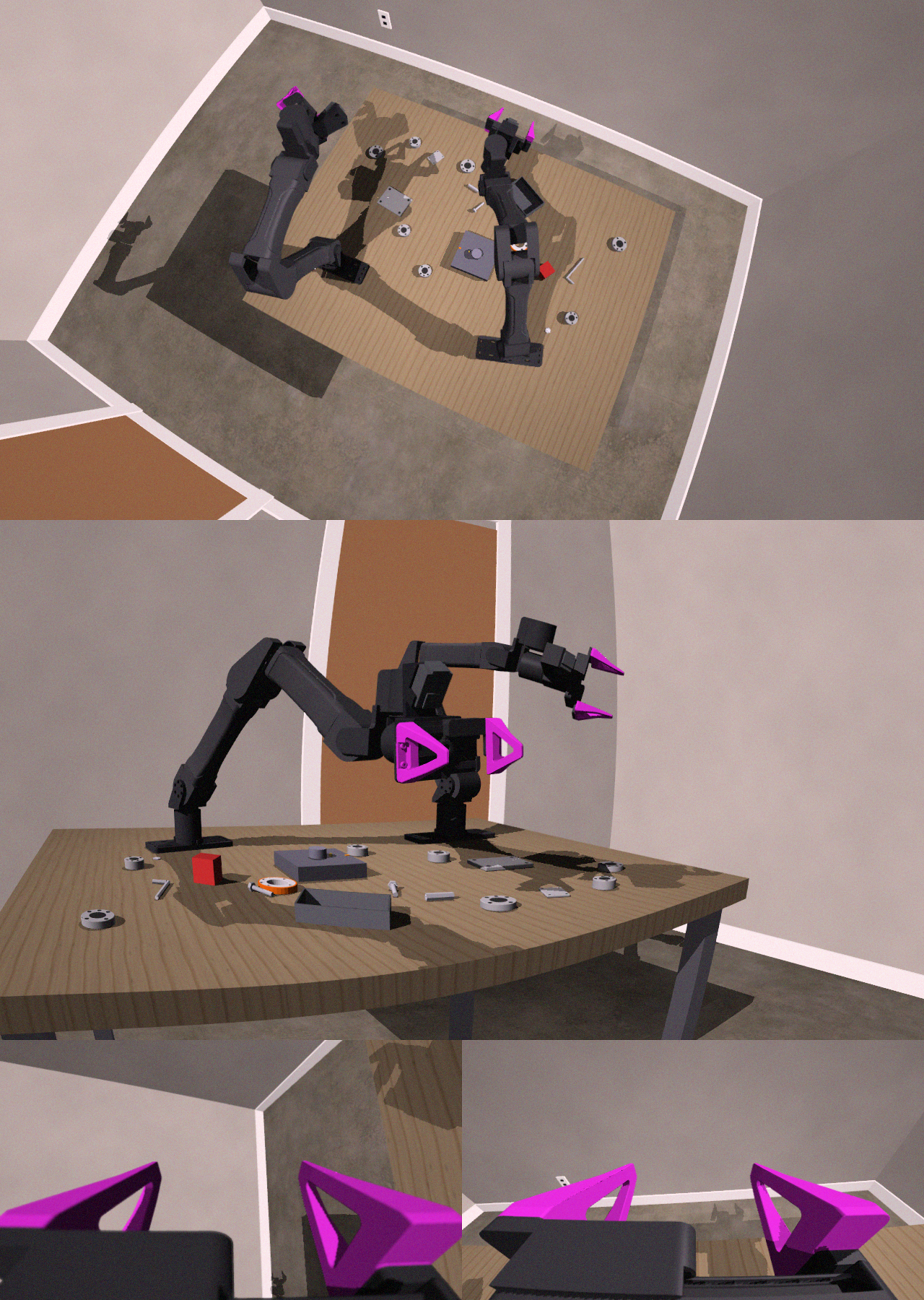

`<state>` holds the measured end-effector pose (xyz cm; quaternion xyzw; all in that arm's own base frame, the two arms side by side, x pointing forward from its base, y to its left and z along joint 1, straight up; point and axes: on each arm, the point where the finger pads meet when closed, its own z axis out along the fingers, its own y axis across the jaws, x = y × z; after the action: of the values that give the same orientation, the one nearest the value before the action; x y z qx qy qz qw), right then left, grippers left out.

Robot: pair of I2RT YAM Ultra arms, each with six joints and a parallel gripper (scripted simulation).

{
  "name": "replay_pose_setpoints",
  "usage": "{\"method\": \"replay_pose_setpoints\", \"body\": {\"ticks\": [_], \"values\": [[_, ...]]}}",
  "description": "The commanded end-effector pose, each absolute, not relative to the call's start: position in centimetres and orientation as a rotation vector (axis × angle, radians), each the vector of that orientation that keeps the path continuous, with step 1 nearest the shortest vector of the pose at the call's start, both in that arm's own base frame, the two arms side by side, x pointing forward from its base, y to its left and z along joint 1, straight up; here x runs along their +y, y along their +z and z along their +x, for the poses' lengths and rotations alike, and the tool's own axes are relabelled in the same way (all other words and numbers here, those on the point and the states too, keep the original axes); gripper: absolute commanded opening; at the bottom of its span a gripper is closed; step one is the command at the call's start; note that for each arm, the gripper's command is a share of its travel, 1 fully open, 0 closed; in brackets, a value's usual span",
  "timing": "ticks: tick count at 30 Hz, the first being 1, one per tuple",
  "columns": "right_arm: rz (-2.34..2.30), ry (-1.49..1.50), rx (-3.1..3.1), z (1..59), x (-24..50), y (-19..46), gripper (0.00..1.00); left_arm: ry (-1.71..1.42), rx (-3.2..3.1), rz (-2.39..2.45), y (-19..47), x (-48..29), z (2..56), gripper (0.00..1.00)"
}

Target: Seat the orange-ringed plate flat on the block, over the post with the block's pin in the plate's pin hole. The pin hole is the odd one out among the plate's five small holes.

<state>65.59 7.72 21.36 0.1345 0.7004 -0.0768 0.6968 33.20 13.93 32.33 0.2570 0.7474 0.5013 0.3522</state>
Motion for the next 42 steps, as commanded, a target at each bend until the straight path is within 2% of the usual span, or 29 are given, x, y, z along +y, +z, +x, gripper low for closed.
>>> {"method": "replay_pose_setpoints", "body": {"ticks": [1,18,19,34,42], "values": [[0.305,-0.164,1.544,65.5,7.7,22.3,1.0,1.301,1.923,0.657,32.8,13.9,33.2,1.0],[0.308,-0.159,1.53,65.5,7.7,23.3,1.0,1.3,1.914,0.642,33.3,13.9,33.0,1.0],[0.308,-0.159,1.53,65.5,7.7,23.3,0.8,1.3,1.914,0.642,33.3,13.9,33.0,1.0],[0.308,-0.159,1.53,65.5,7.7,23.3,0.8,1.3,1.914,0.642,33.3,13.9,33.0,1.0],[0.478,0.016,1.788,64.0,6.1,17.7,0.8,1.065,1.807,0.461,35.5,11.4,34.8,1.0]]}}
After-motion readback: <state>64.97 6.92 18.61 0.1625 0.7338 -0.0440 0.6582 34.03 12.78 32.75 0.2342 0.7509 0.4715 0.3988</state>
